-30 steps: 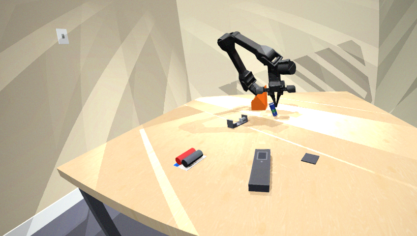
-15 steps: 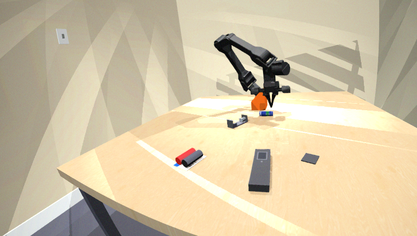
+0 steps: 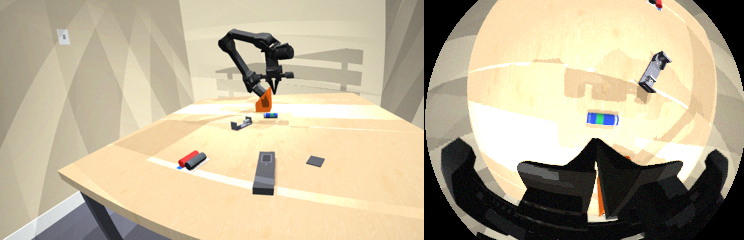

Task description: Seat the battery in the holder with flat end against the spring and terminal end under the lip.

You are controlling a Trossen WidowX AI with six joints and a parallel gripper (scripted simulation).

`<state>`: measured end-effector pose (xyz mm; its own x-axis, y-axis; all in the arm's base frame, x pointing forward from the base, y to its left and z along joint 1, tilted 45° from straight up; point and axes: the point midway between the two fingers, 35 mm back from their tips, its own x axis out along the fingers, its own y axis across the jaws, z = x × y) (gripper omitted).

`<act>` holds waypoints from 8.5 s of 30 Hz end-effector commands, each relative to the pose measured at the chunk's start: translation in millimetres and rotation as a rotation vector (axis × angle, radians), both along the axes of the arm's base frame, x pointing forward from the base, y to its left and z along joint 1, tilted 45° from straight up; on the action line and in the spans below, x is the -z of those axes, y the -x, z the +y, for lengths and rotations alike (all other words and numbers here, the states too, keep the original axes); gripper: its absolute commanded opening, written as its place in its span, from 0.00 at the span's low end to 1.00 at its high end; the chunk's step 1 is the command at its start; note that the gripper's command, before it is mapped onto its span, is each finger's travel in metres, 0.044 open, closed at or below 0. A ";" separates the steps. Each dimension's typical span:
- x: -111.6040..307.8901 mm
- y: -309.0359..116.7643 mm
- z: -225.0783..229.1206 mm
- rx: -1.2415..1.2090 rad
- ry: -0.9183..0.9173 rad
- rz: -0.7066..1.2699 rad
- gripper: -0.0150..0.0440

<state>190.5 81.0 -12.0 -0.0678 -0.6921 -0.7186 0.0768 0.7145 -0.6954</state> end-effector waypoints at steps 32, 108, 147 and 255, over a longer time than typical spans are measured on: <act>28.1 8.6 -60.3 1.143 0.118 -1.099 0.67; 11.2 -24.9 -66.7 0.969 0.077 -0.918 0.40; -65.7 -112.5 -150.5 0.285 0.040 -0.390 0.40; -24.5 -80.9 -173.7 -0.044 0.110 -0.676 0.40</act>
